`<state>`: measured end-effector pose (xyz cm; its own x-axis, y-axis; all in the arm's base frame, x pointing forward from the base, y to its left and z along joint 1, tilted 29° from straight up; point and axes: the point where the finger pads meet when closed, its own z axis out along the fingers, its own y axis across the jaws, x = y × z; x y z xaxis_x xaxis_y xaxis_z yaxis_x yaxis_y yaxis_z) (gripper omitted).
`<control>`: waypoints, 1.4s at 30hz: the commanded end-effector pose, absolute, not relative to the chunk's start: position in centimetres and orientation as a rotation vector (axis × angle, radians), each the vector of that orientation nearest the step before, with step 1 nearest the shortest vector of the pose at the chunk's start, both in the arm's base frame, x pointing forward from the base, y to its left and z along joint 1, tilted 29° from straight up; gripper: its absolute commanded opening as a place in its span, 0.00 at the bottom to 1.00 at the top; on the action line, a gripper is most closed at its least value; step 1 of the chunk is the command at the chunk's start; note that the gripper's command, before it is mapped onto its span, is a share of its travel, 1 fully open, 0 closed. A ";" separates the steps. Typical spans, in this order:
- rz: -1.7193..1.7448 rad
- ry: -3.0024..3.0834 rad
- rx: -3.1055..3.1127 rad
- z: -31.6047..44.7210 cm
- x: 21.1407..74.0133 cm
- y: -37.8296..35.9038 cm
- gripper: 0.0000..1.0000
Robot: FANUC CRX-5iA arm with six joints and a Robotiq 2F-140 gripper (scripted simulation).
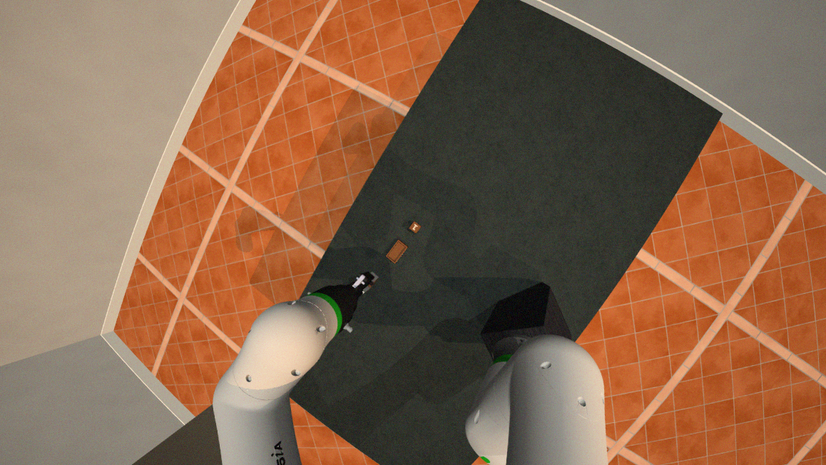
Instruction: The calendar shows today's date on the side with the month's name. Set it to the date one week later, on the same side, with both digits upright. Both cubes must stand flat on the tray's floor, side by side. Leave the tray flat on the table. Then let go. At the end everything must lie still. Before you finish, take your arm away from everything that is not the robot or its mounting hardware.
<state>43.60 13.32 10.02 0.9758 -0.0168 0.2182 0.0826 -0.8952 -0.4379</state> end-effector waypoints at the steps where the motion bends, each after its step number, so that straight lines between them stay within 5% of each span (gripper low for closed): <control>1: -0.298 -0.050 -2.665 8.4 44.0 8.9 0.16; 42: -0.301 -0.050 -2.662 3.4 45.0 7.5 0.16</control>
